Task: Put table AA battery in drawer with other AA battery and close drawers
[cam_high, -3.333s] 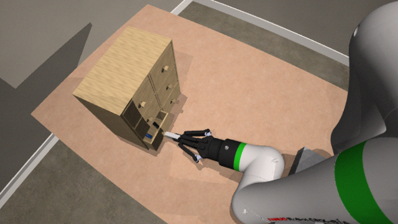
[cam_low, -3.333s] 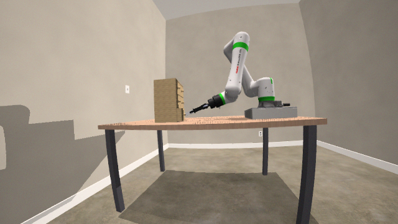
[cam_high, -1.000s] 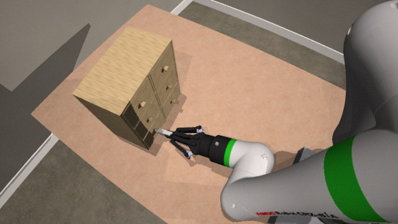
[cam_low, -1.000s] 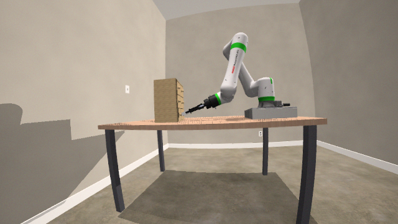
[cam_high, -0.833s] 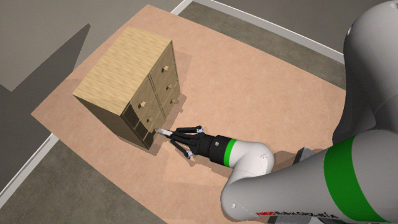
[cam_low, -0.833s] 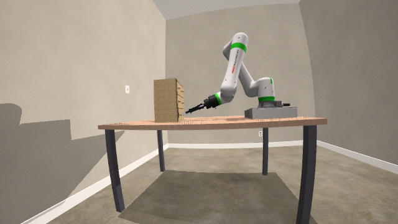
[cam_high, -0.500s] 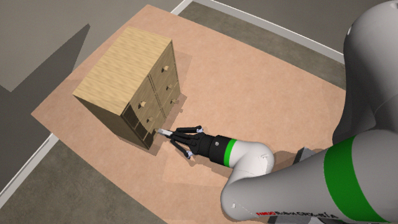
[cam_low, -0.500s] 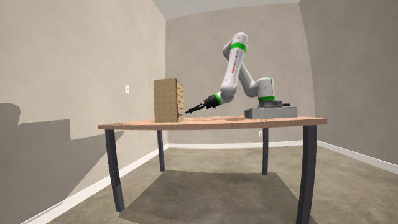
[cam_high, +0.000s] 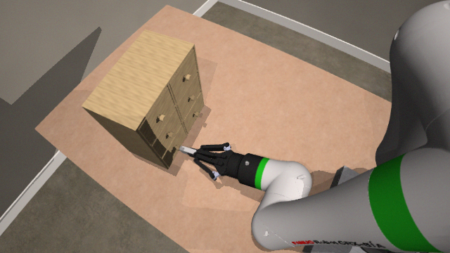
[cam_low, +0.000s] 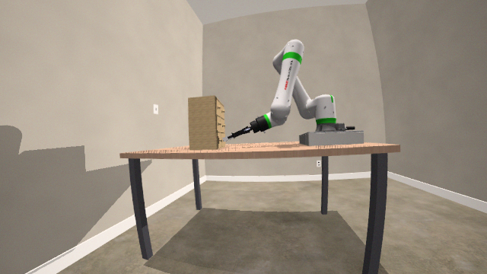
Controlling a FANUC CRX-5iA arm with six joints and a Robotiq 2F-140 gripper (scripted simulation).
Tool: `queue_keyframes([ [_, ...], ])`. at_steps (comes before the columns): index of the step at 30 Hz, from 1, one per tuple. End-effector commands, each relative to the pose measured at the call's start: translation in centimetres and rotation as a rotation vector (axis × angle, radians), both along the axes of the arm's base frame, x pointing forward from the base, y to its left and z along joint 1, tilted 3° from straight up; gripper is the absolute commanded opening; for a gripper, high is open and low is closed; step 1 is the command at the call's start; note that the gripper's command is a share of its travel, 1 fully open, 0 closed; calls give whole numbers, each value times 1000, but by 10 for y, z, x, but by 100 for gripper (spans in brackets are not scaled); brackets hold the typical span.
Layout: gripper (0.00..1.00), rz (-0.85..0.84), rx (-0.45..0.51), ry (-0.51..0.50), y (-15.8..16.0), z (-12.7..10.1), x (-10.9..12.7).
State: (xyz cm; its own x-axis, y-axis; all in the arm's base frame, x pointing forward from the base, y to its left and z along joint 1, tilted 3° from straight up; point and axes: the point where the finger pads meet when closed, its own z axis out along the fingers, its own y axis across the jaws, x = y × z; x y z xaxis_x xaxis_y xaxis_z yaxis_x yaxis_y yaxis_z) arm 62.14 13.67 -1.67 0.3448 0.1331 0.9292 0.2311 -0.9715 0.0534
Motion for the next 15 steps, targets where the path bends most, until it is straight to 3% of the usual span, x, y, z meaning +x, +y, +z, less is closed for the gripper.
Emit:
queue_keyframes([
  [1, 0, -2, 0, 1, -3, 0, -9],
  [10, 0, -2, 0, 1, -10, 1, -40],
  [15, 0, -2, 0, 1, -11, 1, -43],
])
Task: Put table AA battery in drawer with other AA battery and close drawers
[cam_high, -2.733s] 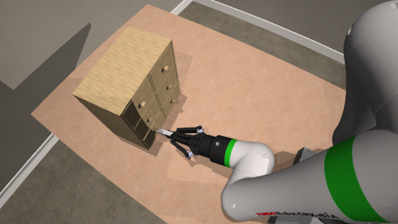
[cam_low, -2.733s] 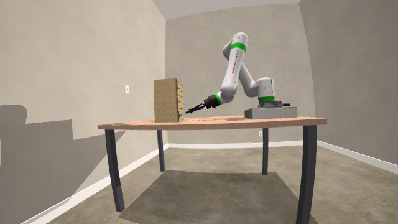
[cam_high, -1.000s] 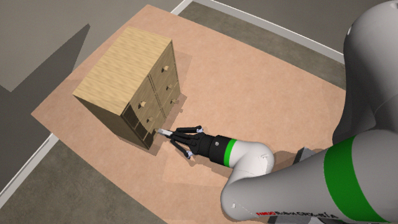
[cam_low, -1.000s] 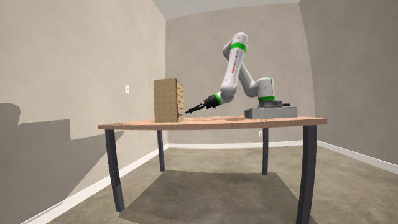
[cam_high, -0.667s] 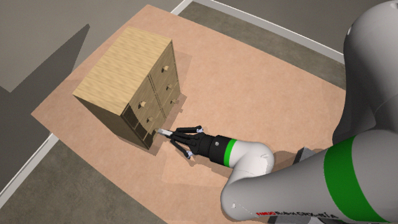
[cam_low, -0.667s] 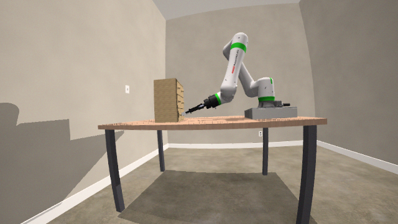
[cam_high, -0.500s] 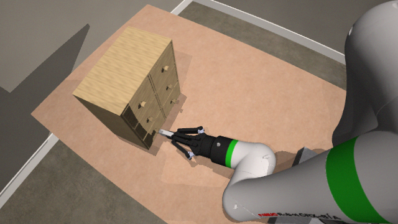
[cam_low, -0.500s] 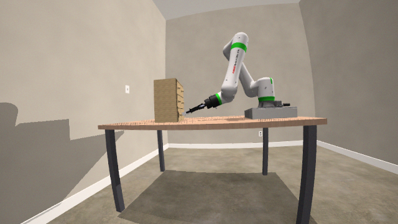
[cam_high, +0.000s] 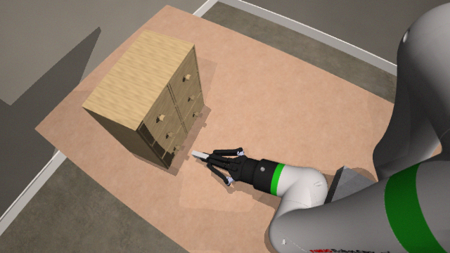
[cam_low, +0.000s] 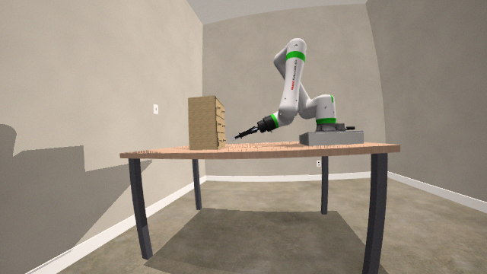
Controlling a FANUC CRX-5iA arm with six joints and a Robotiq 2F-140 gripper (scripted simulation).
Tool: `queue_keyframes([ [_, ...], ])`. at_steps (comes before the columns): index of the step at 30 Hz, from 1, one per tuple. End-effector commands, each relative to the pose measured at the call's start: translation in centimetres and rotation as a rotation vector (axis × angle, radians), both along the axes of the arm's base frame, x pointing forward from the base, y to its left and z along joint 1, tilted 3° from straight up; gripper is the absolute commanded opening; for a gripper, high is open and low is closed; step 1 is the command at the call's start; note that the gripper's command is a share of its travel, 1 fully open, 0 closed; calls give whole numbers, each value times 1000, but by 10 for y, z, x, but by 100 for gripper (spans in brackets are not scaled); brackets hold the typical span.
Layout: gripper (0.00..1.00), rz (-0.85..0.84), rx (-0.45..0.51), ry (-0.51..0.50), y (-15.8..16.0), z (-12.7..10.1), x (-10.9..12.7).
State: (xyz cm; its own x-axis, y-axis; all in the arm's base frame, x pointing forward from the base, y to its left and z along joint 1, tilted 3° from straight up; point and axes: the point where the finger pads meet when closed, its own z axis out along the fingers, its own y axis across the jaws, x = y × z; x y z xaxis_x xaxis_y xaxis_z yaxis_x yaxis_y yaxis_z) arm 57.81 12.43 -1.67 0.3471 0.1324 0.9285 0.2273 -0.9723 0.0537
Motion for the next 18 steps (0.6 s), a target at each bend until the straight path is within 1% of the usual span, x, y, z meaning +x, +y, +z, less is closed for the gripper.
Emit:
queue_keyframes([
  [1, 0, 2, 0, -1, 1, 1, 0],
  [6, 0, 2, 0, -1, 1, 12, -5],
  [8, 0, 2, 0, -1, 1, 12, -5],
  [11, 0, 2, 0, -1, 0, 26, -12],
  [18, 0, 2, 0, -1, -3, 68, -33],
])
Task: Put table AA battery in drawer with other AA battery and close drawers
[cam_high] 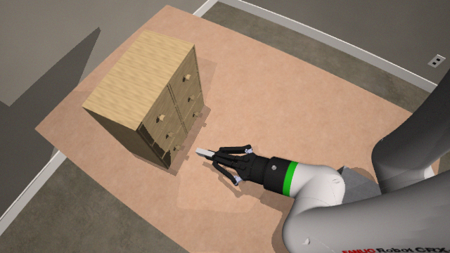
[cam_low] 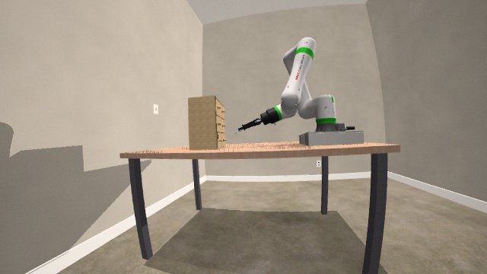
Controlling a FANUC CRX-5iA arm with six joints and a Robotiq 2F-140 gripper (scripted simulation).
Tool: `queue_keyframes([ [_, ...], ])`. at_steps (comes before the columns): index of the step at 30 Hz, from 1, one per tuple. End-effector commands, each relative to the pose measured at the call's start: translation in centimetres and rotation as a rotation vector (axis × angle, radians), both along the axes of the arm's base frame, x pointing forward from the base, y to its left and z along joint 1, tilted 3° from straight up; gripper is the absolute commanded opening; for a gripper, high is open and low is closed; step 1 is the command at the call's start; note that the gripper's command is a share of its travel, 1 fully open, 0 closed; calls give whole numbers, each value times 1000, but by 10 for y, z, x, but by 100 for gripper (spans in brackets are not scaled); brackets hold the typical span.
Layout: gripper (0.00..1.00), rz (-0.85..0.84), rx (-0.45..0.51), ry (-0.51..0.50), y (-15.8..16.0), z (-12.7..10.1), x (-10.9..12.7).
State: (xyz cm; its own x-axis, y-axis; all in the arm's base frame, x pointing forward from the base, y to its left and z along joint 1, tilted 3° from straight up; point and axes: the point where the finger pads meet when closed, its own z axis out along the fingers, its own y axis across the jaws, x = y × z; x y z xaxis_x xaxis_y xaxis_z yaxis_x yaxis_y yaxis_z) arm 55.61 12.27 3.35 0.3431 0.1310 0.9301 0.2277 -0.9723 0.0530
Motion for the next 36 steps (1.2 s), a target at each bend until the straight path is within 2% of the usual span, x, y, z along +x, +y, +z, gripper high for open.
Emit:
queue_keyframes([
  [1, 0, 2, -1, 3, -1, 24, -13],
  [5, 0, 2, -1, 3, -2, 41, -21],
  [16, 0, 3, 0, 4, -2, 49, -25],
  [19, 0, 25, 15, 25, 9, 47, -24],
  [22, 0, 81, 50, 84, 37, 43, -20],
  [24, 0, 81, 50, 84, 37, 43, -20],
  [29, 0, 234, 115, 289, 109, 36, -25],
  [30, 0, 234, 115, 289, 109, 36, -25],
  [33, 0, 315, 112, 471, 140, 36, -40],
  [36, 0, 332, 68, 626, 142, 42, -60],
])
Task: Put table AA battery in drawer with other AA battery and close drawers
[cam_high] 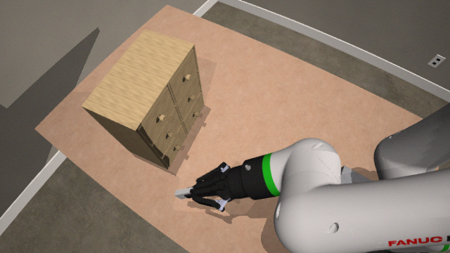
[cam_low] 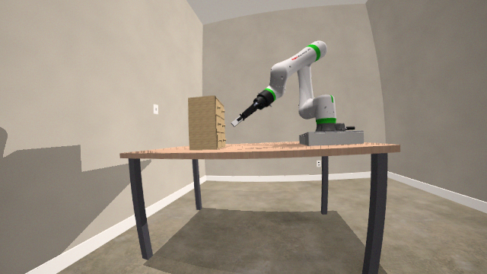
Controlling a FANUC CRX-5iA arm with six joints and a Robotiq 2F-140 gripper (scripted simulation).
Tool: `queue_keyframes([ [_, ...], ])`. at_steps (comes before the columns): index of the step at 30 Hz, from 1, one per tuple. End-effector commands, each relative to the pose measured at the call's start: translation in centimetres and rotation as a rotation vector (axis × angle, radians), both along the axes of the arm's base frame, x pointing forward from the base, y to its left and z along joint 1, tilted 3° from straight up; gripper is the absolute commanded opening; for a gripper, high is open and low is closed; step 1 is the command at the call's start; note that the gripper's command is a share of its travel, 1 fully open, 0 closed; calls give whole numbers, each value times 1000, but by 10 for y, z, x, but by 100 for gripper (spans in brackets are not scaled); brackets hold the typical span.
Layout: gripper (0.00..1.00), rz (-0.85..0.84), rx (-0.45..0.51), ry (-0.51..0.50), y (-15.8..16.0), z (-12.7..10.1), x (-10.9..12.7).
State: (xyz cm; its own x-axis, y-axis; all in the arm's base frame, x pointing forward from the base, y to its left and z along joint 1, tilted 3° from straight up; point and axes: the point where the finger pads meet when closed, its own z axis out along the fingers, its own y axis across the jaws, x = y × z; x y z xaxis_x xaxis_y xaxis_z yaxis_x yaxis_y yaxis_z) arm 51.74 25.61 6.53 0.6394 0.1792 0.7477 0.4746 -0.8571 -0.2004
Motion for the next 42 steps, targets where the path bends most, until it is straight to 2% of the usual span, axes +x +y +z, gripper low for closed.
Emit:
queue_keyframes([
  [1, 0, 65, -94, 254, 2, 14, -28],
  [3, 0, 62, -147, 334, -20, 26, -41],
  [5, 0, 62, -147, 334, -20, 26, -41],
  [6, 0, 56, -223, 451, -34, 34, -47],
  [7, 0, 53, -243, 481, -34, 34, -47],
  [10, 0, 32, -287, 528, -49, 42, -53],
  [13, 0, -21, -369, 607, -80, 62, -63],
  [18, 0, -77, -438, 666, -108, 82, -71],
  [20, 0, -127, -490, 708, -130, 99, -78],
  [22, 0, -127, -490, 708, -130, 99, -78],
  [27, 0, -185, -544, 748, -153, 119, -85],
  [40, 0, -187, -545, 749, -154, 119, -85],
  [41, 100, -187, -545, 749, -154, 119, -85],
  [42, 100, -187, -545, 749, -154, 119, -85],
])
